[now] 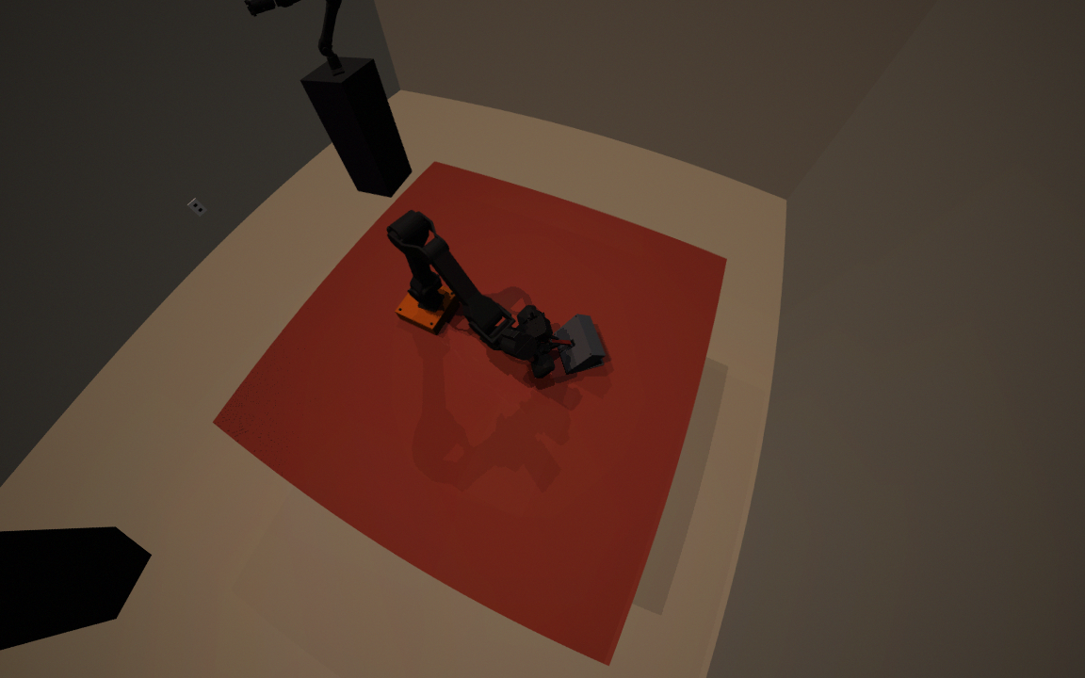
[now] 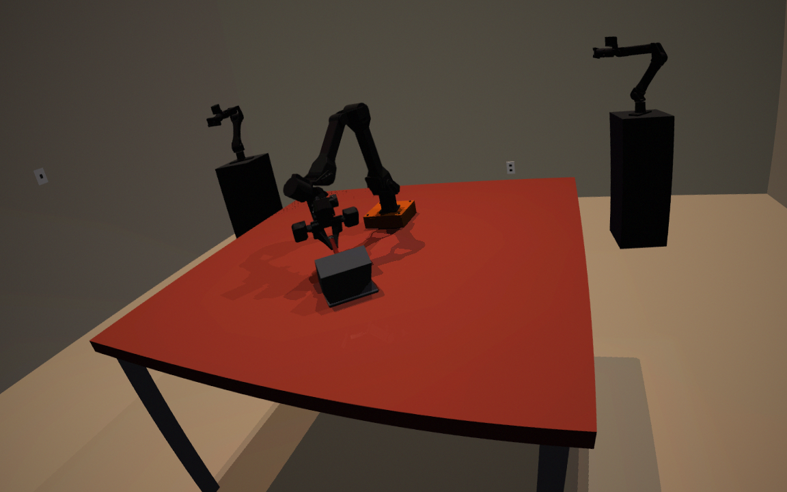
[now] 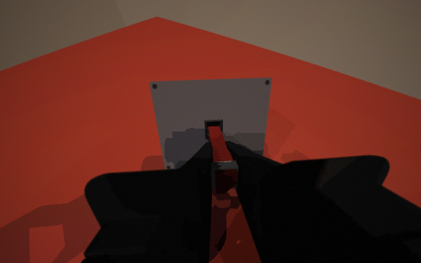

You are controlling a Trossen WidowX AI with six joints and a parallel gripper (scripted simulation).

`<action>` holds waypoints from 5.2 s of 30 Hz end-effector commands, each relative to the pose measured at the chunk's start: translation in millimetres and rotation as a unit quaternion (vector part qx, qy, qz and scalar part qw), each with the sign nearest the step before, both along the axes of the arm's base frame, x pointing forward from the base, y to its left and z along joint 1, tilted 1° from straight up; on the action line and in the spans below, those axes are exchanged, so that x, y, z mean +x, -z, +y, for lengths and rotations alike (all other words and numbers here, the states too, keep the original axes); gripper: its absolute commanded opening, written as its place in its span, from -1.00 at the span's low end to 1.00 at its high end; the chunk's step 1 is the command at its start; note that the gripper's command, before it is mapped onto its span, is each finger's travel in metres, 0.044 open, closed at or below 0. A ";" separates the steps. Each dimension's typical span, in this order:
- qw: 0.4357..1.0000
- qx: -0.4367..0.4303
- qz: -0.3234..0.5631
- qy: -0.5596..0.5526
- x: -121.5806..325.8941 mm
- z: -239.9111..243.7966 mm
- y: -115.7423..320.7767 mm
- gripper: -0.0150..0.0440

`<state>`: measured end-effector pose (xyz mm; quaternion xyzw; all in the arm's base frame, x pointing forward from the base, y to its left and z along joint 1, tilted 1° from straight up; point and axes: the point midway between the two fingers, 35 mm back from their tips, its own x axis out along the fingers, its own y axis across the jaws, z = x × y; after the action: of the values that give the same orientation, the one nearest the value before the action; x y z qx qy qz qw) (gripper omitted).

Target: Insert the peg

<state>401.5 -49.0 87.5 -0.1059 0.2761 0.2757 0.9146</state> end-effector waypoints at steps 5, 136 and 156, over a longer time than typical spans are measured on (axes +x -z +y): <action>1.000 -0.001 -0.001 0.001 -0.6 -1.0 -1.4 -0.49; 1.000 -0.003 0.003 0.000 -22.6 -22.7 -19.0 1.00; 1.000 -0.002 0.003 0.002 -47.2 -38.7 -36.1 1.00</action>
<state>357.6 -85.4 119.4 -0.1042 0.2822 0.2735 0.9136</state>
